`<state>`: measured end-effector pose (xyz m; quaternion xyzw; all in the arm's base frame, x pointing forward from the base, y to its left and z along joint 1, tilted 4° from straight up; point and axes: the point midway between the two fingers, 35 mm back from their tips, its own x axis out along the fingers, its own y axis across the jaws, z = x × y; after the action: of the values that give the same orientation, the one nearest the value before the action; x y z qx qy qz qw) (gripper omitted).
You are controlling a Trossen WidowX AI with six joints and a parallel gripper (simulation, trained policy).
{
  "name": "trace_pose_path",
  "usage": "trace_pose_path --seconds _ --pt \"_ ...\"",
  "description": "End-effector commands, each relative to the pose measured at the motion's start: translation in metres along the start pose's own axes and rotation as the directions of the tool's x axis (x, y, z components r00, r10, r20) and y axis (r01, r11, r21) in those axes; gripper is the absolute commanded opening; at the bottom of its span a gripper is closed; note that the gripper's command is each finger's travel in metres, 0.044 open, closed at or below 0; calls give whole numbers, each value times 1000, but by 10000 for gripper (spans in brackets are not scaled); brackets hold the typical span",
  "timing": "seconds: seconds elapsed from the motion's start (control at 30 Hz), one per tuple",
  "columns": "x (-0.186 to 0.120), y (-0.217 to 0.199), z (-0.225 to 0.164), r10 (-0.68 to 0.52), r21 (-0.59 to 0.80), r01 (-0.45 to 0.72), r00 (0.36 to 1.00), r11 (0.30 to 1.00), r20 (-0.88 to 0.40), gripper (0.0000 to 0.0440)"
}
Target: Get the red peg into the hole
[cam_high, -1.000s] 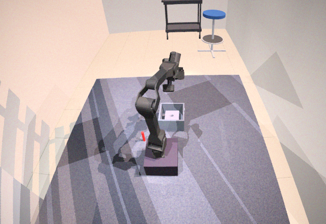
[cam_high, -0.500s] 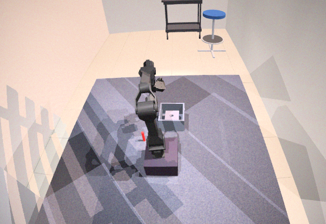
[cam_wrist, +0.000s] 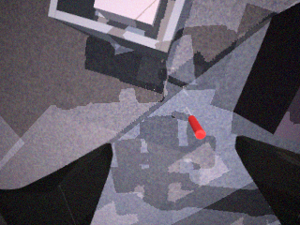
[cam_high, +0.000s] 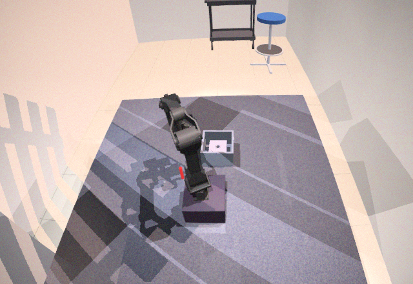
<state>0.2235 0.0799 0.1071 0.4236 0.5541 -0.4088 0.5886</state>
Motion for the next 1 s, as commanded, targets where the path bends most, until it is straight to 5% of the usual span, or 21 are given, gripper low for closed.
trace_pose_path --seconds 0.0,0.5,0.97 --pt "10 -12 -6 -60 -22 61 998 998 30 440" --pt "68 -35 -17 -193 -88 203 974 975 115 440" --pt "128 -36 -29 -120 -157 142 983 977 142 440"
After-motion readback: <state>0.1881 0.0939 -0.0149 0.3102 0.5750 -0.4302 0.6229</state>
